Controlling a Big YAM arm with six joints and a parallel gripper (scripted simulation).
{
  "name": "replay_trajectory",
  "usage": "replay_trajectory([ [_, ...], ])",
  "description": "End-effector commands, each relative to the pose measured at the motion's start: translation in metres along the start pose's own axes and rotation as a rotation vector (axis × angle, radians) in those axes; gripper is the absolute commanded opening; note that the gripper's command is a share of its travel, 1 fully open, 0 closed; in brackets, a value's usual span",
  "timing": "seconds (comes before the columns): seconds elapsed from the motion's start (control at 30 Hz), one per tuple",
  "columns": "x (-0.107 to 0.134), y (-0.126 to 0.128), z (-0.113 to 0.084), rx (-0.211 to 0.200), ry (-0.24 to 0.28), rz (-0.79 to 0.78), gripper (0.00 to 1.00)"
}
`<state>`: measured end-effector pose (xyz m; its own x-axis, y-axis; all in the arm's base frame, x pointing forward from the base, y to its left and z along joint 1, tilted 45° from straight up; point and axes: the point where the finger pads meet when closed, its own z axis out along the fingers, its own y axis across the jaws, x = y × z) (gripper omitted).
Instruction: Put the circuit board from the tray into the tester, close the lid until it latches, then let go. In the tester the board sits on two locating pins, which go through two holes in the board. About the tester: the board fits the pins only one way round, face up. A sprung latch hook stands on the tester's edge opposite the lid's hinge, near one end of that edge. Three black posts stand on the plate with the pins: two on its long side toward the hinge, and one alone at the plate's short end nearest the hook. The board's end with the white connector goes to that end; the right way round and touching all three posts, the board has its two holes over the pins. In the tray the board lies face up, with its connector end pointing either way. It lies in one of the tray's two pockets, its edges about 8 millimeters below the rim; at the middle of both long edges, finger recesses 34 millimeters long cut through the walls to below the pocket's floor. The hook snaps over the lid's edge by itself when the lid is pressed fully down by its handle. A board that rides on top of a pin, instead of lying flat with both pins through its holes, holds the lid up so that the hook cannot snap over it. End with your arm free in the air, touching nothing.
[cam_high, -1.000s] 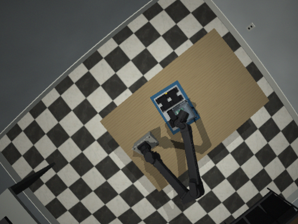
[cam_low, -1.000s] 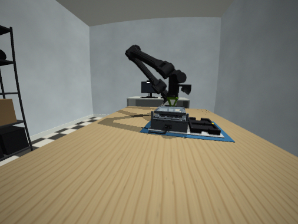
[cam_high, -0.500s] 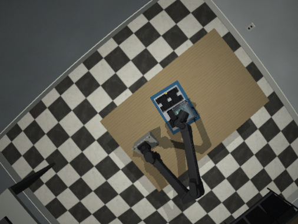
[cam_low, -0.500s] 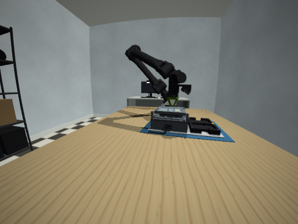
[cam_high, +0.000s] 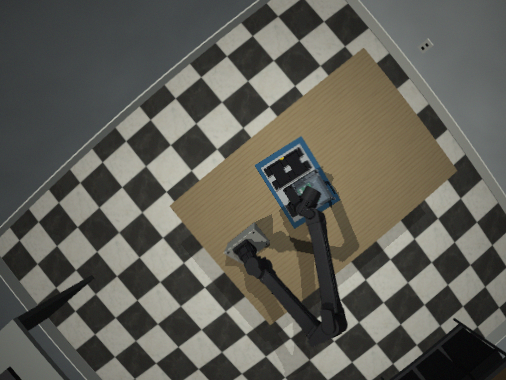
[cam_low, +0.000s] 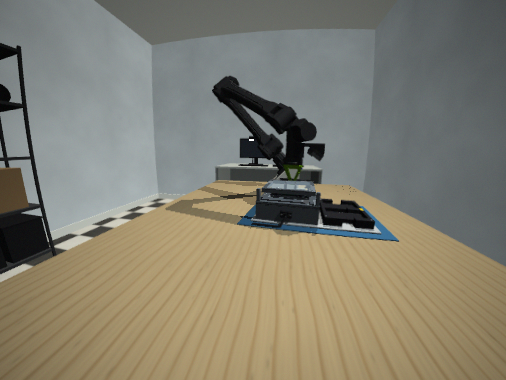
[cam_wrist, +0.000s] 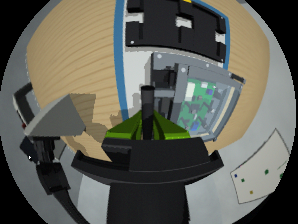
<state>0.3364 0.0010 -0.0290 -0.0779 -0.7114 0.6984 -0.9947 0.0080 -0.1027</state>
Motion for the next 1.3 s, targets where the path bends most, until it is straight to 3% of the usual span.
replay_trajectory([
  [0.0, -0.0005, -0.0073, 0.0227, -0.031, -0.007, 0.015, 0.0],
  [1.27, -0.0005, -0.0084, 0.0253, -0.029, -0.008, 0.017, 0.0],
])
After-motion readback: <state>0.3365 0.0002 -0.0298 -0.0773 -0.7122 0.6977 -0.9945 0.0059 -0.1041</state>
